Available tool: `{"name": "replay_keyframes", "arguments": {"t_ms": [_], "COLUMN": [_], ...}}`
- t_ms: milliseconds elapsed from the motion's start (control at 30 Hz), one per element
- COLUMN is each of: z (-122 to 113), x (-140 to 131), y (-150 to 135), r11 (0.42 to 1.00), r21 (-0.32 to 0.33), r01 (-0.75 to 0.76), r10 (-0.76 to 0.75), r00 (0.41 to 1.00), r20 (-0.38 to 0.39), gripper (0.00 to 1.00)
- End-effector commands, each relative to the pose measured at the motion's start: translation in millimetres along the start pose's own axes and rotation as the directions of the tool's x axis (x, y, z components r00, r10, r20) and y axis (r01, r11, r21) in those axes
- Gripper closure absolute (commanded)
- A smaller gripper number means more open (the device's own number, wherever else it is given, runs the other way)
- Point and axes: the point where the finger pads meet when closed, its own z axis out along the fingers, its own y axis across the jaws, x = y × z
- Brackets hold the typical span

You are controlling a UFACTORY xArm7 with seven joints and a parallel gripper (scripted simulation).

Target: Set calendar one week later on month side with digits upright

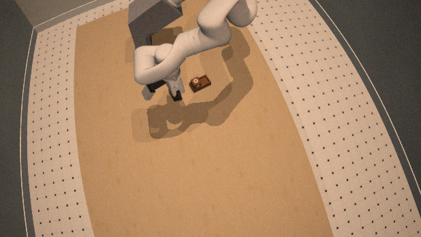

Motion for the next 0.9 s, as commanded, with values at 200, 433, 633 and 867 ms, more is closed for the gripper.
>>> {"name": "replay_keyframes", "arguments": {"t_ms": [200, 433, 633, 867], "z": [-18, -68, -92, -102], "x": [1, 1, 1, 1], "y": [-1, 0, 0, 0], "r11": [1.000, 1.000, 1.000, 1.000], "r21": [0.002, 0.002, 0.002, 0.002], "r01": [0.000, 0.000, 0.000, 0.000], "r10": [0.000, 0.000, 0.000, 0.000], "r00": [1.000, 1.000, 1.000, 1.000], "r20": [-0.003, -0.003, -0.003, -0.003], "gripper": [0.71, 0.71, 0.71, 0.71]}}
